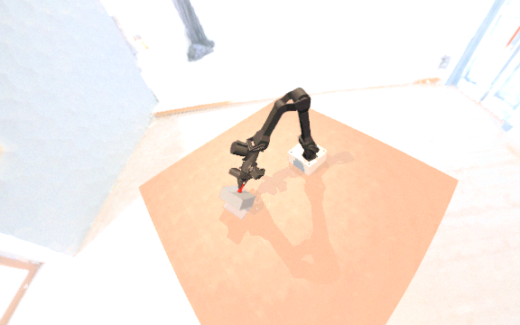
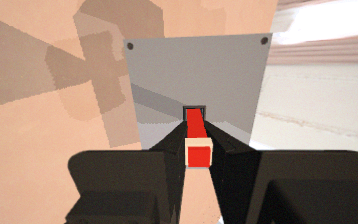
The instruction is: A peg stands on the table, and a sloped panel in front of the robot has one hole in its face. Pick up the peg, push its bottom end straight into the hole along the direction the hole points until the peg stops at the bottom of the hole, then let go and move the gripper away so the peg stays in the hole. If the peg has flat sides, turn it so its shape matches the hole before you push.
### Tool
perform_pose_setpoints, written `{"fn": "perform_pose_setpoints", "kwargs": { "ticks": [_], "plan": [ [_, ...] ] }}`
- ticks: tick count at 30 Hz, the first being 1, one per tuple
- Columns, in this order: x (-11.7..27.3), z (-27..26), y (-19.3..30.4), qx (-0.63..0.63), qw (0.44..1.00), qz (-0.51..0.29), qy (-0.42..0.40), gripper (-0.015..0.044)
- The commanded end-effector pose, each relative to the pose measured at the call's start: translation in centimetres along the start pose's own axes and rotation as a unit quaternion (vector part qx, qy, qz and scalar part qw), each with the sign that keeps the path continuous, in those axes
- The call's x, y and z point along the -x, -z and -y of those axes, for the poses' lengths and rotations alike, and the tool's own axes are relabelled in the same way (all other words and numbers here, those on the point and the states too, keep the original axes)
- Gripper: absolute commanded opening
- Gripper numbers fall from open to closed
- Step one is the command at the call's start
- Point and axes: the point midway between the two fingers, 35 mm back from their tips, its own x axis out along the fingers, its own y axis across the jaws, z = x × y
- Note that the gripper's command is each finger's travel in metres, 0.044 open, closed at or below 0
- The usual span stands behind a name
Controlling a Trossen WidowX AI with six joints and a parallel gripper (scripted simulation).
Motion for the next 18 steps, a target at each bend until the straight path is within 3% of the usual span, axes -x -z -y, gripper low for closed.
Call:
{"fn": "perform_pose_setpoints", "kwargs": {
  "ticks": [1,14,18],
  "plan": [
    [0.02,0.01,-0.01,0.0,1.0,0.0,0.0,0.0079],
    [0.24,0.03,0.04,0.0,1.0,0.0,0.0,0.042],
    [0.76,0.05,0.12,0.0,1.0,0.0,-0.001,0.044]
  ]
}}
